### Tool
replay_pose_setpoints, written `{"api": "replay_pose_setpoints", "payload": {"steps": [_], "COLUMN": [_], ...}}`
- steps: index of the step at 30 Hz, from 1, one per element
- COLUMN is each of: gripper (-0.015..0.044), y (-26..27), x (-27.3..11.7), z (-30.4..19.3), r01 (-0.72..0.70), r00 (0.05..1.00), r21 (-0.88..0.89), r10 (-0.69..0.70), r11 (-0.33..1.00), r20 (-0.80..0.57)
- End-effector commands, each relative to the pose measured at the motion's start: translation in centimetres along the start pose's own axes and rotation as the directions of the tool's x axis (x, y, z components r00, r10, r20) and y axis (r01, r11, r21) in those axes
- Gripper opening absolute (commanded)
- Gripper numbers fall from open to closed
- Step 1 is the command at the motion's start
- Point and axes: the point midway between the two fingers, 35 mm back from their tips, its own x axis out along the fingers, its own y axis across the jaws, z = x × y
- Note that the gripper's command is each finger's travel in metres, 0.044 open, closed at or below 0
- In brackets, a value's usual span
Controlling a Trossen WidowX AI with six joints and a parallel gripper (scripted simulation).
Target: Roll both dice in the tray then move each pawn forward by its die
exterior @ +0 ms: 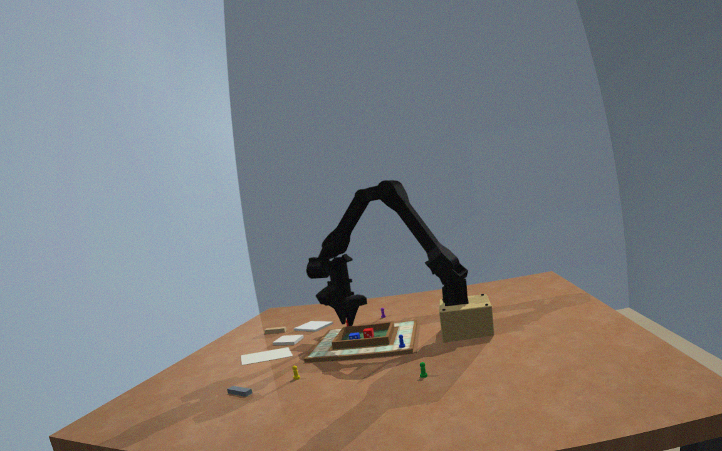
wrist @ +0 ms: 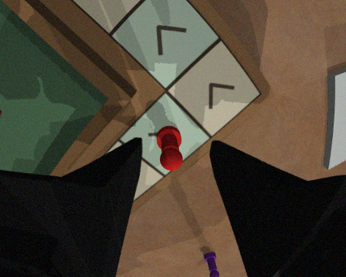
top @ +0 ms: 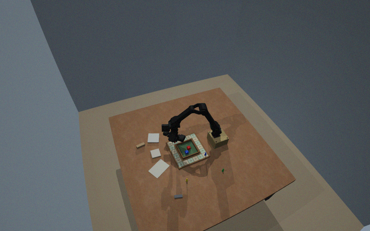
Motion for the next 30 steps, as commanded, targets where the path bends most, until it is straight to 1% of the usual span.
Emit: {"api": "replay_pose_setpoints", "payload": {"steps": [1, 2, 7, 17, 19, 21, 30], "gripper": [0.0200, 0.0200, 0.0069, 0.0002, 0.0000, 0.0000, 0.0000], "y": [0.4, 0.4, 0.4, 0.4, 0.3, 0.2, 0.0], "x": [0.8, 0.8, 0.8, 0.8, 0.7, -0.3, -7.5], "z": [-0.1, -0.1, -0.1, -0.1, -0.1, 0.0, 0.3], "r01": [-0.011, -0.011, -0.011, -0.011, -0.011, -0.011, -0.010], "r00": [1.000, 1.000, 1.000, 1.000, 1.000, 1.000, 1.000], "r21": [-0.005, -0.005, -0.005, -0.005, -0.005, -0.005, -0.005], "r10": [0.011, 0.011, 0.011, 0.011, 0.011, 0.011, 0.010], "r11": [1.000, 1.000, 1.000, 1.000, 1.000, 1.000, 1.000], "r20": [-0.002, -0.002, -0.002, -0.002, -0.002, -0.002, -0.001]}}
